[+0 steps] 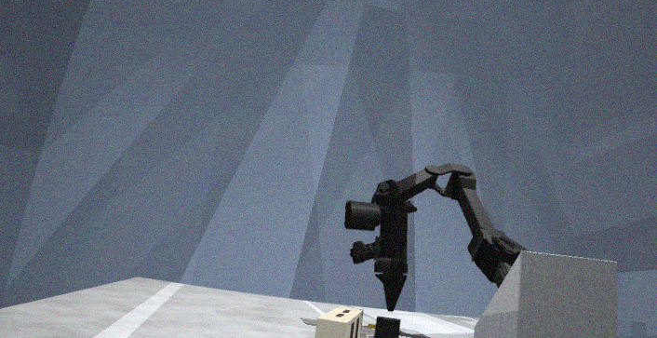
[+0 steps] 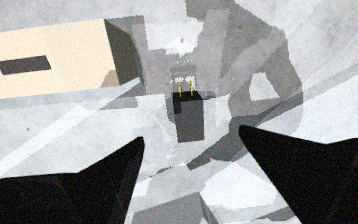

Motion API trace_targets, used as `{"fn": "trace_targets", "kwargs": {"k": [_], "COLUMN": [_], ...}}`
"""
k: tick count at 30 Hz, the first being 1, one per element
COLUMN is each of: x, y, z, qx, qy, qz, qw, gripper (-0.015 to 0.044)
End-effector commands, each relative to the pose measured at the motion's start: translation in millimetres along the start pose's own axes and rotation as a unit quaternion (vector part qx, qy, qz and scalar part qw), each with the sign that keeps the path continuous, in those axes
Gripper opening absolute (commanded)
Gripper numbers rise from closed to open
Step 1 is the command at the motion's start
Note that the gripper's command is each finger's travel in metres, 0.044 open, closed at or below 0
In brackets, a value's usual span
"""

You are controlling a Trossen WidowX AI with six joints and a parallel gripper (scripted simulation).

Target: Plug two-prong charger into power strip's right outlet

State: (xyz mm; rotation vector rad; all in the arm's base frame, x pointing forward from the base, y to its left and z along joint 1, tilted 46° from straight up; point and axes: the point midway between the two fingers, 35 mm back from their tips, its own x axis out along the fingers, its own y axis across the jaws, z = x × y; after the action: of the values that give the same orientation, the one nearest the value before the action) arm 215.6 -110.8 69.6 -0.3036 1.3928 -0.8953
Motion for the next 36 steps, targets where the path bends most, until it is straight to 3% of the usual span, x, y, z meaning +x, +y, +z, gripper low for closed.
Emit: {"fn": "trace_targets", "kwargs": {"k": [1,33,36], "x": [3.4,51.0,48.1], "y": [-0.6,-1.4,-0.7], "z": [0.3,4.0,4.4], "qx": [-0.002,-0.002,0.000], "qy": [-0.001,-0.001,-0.001], "qz": [-0.003,-0.004,-0.001], "qw": [1.000,1.000,1.000], "gripper": [0.0440,0.0440,0.0361]}}
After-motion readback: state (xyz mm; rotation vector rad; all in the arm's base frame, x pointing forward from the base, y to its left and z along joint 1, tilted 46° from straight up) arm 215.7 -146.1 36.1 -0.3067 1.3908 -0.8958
